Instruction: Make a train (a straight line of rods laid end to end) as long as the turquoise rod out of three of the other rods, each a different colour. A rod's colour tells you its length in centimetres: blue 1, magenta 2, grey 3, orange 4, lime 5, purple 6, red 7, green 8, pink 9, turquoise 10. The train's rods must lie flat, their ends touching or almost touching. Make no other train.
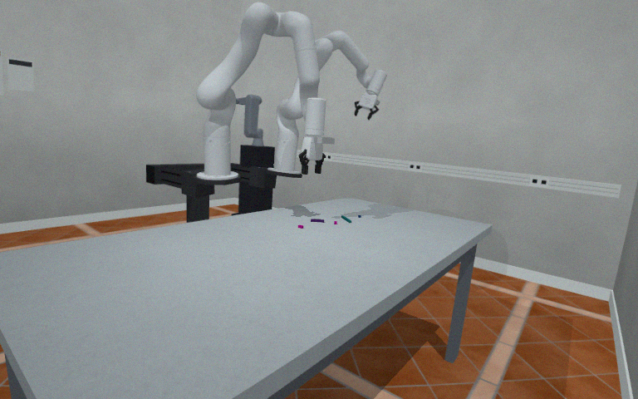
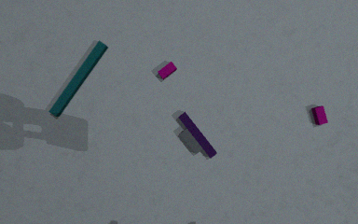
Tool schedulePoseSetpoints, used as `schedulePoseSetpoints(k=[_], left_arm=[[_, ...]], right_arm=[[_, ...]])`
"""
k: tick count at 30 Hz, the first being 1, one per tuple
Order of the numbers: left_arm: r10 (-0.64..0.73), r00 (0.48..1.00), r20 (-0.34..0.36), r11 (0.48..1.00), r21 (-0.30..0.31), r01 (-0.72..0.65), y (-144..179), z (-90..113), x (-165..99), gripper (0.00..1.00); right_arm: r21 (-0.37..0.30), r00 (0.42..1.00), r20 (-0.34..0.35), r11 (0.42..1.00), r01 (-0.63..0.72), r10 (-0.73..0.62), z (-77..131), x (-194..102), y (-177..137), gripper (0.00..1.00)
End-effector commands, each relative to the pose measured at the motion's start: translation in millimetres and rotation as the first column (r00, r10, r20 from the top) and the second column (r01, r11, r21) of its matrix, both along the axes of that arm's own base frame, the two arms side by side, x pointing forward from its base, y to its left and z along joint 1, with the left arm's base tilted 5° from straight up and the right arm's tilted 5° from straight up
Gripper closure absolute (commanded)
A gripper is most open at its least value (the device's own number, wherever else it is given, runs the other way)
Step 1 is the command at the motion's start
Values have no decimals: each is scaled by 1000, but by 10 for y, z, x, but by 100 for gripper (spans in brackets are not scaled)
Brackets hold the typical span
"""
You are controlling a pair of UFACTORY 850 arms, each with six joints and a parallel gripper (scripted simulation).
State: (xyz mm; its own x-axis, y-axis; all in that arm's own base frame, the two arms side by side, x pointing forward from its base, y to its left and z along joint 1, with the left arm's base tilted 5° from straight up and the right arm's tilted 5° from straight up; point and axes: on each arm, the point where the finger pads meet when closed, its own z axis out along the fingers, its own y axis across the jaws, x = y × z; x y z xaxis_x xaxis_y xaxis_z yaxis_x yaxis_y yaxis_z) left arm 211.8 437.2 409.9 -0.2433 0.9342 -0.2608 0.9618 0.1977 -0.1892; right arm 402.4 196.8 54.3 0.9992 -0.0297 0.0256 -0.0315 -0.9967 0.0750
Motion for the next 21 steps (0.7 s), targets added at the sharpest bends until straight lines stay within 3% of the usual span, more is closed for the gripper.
schedulePoseSetpoints(k=[1, 6, 8, 11, 21], left_arm=[[-49, 996, 77, 997, 67, 44, 5, 265, -464, 0], [-94, 989, 110, 988, 129, 79, -53, 435, -824, 0], [-94, 989, 110, 988, 129, 79, -53, 435, -824, 0], [-136, 982, 129, 976, 187, 111, -134, 570, -1135, 0], [-227, 965, 128, 934, 309, 179, -381, 797, -1736, 0]], right_arm=[[-2, 1000, 4, 1000, 0, 0, 7, 0, 0, 0], [-2, 1000, 4, 1000, 0, 0, 7, 0, 0, 0], [-2, 1000, 4, 1000, 0, 0, 7, 0, 0, 0], [-2, 1000, 4, 1000, 0, 0, 7, 0, 0, 0], [-2, 1000, 4, 1000, 0, 0, 7, 0, 0, 0]])
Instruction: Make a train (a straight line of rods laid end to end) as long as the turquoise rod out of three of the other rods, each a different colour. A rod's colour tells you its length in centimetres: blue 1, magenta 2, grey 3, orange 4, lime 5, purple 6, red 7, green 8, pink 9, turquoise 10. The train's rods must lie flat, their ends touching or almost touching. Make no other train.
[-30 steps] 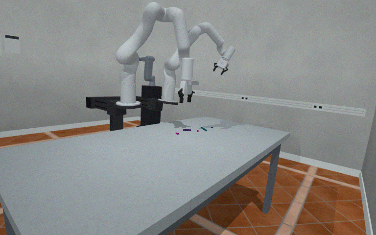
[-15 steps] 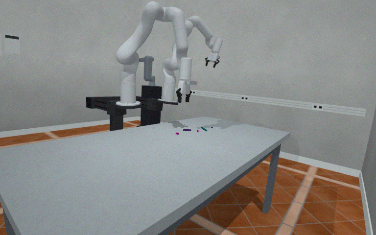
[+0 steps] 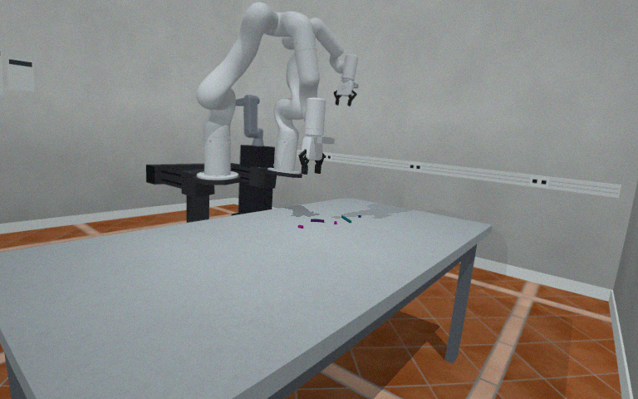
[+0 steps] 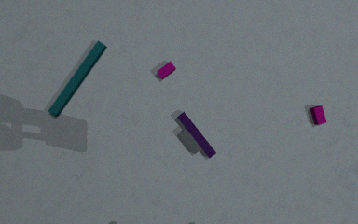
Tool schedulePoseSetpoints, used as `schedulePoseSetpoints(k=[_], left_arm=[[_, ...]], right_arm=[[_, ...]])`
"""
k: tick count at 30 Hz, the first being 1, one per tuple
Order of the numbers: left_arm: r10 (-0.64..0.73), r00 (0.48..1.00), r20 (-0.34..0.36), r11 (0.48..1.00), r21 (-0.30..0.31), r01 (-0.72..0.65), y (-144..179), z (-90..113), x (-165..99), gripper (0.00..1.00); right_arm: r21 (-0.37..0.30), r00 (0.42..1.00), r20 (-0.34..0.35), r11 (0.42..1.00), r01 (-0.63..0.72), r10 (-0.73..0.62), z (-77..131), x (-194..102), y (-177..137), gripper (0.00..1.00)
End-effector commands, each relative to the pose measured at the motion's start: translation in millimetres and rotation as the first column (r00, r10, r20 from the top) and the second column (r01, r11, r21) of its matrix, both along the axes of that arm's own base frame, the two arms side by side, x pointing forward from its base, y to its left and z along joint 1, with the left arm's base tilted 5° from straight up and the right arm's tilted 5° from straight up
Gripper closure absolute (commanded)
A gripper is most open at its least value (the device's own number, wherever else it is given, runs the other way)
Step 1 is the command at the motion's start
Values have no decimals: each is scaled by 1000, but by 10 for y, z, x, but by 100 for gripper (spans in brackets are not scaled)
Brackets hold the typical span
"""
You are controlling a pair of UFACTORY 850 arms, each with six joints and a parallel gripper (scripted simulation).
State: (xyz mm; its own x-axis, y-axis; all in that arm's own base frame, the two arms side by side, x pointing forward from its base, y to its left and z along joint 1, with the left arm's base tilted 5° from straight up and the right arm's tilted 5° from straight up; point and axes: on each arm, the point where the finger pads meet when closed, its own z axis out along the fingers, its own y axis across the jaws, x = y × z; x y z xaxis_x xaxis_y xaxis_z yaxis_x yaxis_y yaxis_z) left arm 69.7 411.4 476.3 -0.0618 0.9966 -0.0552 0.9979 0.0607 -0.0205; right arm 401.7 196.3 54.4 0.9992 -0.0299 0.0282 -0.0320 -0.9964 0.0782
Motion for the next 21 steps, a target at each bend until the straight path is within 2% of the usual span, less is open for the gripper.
schedulePoseSetpoints(k=[1, 11, 21], left_arm=[[-51, 998, 21, 996, 79, 49, -149, 150, -363, 0], [-82, 997, 14, 989, 128, 80, -273, 217, -576, 0], [-87, 996, 12, 987, 135, 84, -292, 226, -606, 0]], right_arm=[[1, 1000, 2, 1000, 0, 0, 6, 7, 5, 0], [1, 1000, 2, 1000, 0, 0, 6, 7, 5, 0], [1, 1000, 2, 1000, 0, 0, 6, 7, 5, 0]])
